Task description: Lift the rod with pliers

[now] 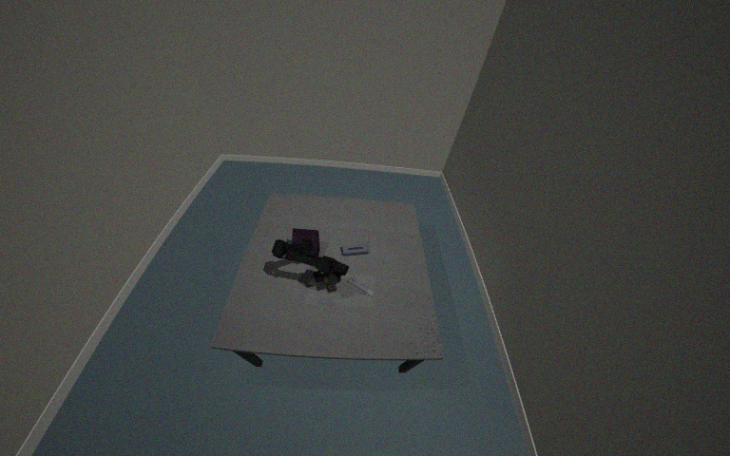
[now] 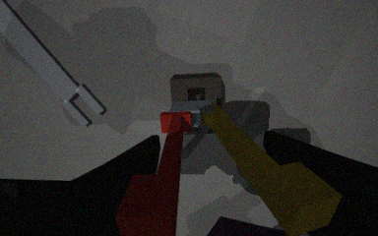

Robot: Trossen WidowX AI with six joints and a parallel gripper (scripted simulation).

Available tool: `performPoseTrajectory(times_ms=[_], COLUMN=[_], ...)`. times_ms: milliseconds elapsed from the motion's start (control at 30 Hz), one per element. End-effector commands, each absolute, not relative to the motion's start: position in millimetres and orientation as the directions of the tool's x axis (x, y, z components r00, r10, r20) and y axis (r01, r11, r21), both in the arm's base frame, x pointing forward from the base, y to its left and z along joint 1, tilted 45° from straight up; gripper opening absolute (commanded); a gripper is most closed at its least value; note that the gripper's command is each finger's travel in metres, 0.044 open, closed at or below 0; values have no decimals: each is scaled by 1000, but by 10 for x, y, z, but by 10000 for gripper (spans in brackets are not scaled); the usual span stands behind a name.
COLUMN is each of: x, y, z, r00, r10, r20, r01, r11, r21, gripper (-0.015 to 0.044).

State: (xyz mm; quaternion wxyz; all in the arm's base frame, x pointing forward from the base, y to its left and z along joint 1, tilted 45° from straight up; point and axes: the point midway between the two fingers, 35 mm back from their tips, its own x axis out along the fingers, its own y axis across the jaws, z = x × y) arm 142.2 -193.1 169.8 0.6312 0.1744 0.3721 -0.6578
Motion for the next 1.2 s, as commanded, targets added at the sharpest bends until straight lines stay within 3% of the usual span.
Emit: performPoseTrajectory(times_ms=[0,1167], x=[1423,1498], y=[-1929,-1678], z=[1694,1934], r00=[-142,-161], r10=[-699,-698], r20=[-701,-697], r01=[960,957], r11=[77,62], r21=[-270,-283], gripper=[321,321])
